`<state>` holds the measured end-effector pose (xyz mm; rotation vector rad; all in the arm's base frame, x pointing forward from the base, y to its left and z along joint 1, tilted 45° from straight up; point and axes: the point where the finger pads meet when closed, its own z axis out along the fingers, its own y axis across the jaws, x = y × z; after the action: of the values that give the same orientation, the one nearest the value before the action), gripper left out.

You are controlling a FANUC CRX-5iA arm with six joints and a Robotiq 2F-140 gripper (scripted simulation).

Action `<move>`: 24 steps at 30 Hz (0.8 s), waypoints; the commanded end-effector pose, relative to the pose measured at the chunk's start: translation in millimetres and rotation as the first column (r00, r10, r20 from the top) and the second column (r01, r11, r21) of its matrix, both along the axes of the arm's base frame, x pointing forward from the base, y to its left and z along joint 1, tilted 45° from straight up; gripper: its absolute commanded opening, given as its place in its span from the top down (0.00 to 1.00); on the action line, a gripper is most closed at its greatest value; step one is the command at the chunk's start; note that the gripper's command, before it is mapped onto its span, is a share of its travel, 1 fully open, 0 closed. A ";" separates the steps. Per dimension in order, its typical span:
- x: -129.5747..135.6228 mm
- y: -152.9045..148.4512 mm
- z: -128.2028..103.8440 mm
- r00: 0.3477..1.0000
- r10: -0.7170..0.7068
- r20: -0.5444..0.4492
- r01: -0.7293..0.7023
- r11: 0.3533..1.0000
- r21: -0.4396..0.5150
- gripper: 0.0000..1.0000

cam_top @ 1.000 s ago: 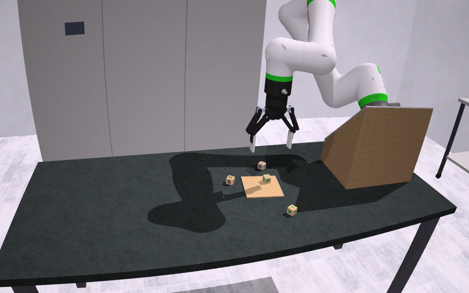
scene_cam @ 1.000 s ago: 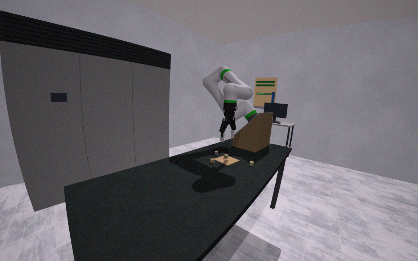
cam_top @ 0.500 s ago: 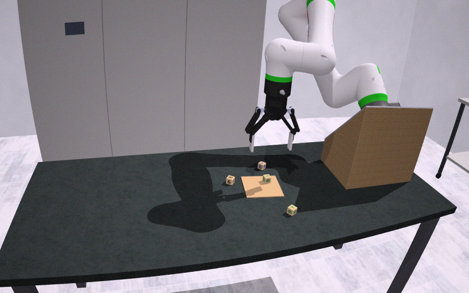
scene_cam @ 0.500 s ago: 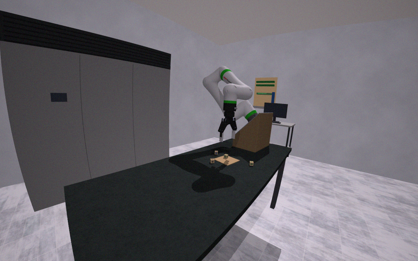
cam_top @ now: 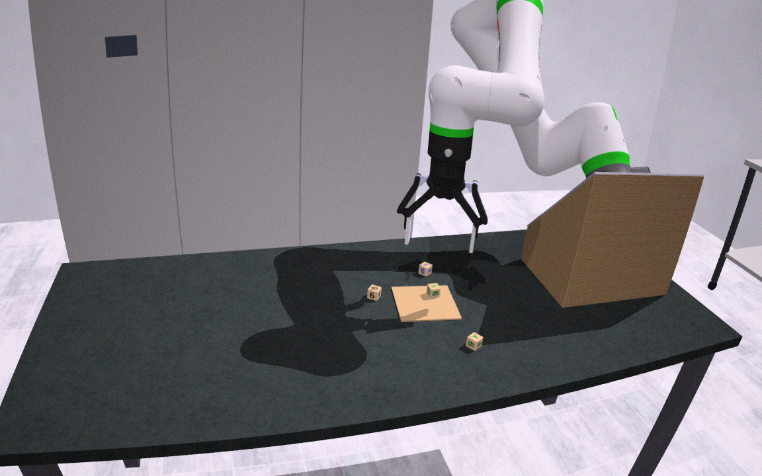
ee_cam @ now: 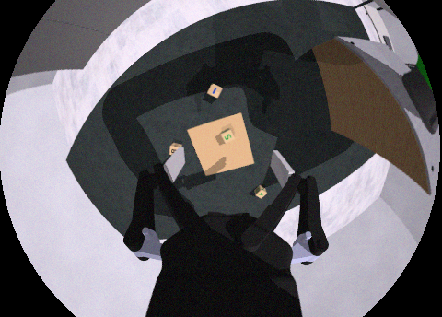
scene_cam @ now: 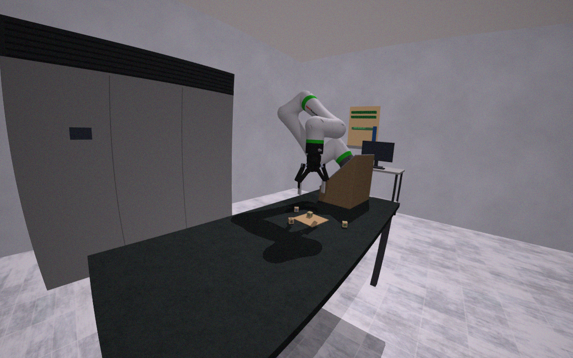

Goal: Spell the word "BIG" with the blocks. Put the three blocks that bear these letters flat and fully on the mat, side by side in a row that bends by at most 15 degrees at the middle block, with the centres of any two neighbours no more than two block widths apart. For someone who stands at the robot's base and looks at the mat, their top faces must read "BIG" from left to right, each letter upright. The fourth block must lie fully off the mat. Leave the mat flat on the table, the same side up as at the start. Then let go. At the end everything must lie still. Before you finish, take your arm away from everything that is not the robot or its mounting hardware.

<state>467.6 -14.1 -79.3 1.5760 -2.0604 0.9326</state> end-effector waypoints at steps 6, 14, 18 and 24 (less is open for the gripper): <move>0.9 -3.7 -3.8 0.966 -0.180 0.187 0.176 0.984 0.038 0.00; 1.4 -6.9 -7.0 0.892 -0.321 0.319 0.308 0.947 0.094 0.00; 1.7 -8.4 -8.5 0.844 -0.384 0.375 0.364 0.923 0.126 0.00; 2.0 -10.7 -10.8 0.754 -0.476 0.453 0.444 0.877 0.183 0.00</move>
<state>469.3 -23.4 -88.5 0.9434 -2.5906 1.1159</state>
